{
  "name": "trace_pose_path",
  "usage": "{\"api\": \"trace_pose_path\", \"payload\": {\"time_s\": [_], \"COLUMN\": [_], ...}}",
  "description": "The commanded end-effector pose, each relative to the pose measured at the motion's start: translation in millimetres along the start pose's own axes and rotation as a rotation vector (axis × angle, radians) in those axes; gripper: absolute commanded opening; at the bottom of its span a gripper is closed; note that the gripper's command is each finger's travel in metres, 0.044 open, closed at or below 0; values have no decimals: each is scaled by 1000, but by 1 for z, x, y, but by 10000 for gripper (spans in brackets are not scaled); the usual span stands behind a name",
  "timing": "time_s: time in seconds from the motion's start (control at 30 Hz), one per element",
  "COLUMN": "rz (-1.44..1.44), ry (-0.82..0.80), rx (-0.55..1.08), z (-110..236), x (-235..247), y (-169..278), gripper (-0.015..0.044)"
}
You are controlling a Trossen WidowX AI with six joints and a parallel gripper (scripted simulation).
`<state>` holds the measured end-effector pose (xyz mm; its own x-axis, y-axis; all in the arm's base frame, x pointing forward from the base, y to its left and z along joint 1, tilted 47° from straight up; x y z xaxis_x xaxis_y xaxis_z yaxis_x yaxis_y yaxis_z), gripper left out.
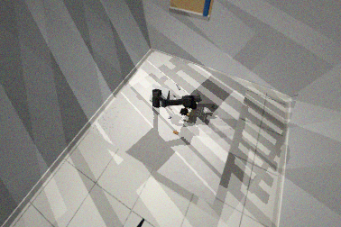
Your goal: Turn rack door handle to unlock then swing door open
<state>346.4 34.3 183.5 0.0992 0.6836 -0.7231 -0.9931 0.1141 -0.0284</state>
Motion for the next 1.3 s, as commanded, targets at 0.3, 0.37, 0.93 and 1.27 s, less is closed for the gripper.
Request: {"api": "trace_pose_path", "payload": {"time_s": [0.3, 0.37, 0.93, 1.27], "rz": [2, 2, 1, -31], "ry": [7, 8, 9, 9], "rx": [0, 0, 0, 0], "z": [-23, -26, -32, -32], "x": [-1, -1, -1, -1], "y": [2, 2, 2, 2], "gripper": [286, 286, 49, 14]}}
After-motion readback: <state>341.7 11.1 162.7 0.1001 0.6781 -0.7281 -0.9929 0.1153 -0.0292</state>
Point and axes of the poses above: the point midway between the two fingers, 35 mm back from their tips, its own z axis back along the fingers, its own x axis across the jaws, y = z × x, the point moved 10 cm from there along z, back along the fingers, and after that the axes turned 4 degrees about -z, right-handed, at the moved point
